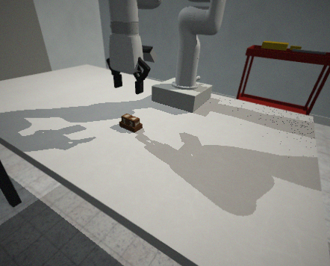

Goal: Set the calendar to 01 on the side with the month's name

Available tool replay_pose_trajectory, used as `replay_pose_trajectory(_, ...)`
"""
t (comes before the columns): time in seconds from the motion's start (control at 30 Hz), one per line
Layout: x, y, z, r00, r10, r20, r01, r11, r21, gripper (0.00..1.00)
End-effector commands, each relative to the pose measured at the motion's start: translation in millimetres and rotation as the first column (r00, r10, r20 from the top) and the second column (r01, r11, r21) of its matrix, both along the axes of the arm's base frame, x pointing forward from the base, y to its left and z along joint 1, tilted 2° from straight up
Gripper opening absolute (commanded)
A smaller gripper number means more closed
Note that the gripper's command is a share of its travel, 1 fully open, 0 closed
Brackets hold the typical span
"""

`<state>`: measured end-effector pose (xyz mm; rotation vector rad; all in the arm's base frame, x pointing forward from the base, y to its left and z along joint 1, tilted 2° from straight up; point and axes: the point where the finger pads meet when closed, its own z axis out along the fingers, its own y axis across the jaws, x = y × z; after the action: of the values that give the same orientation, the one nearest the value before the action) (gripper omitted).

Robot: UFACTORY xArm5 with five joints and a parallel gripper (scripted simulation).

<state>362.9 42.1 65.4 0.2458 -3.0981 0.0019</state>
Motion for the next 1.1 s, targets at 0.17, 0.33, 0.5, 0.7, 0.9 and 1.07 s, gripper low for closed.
replay_pose_trajectory(0.17, -1.3, 0.1, 0.2, 1.000, -0.002, -0.004, 0.002, 1.000, -0.001, 1.00)
replay_pose_trajectory(0.33, -1.4, 0.0, 0.1, 1.000, -0.004, -0.004, 0.004, 1.000, -0.001, 1.00)
replay_pose_trajectory(0.5, -13.7, -15.6, -1.3, 0.979, -0.203, -0.002, 0.203, 0.979, -0.006, 1.00)
replay_pose_trajectory(0.7, -26.4, -29.8, -3.2, 0.921, -0.389, 0.001, 0.389, 0.921, -0.011, 1.00)
replay_pose_trajectory(0.9, -39.5, -42.9, -5.5, 0.829, -0.559, 0.004, 0.559, 0.829, -0.016, 1.00)
replay_pose_trajectory(1.07, -52.6, -54.4, -8.0, 0.712, -0.702, 0.008, 0.702, 0.712, -0.020, 1.00)
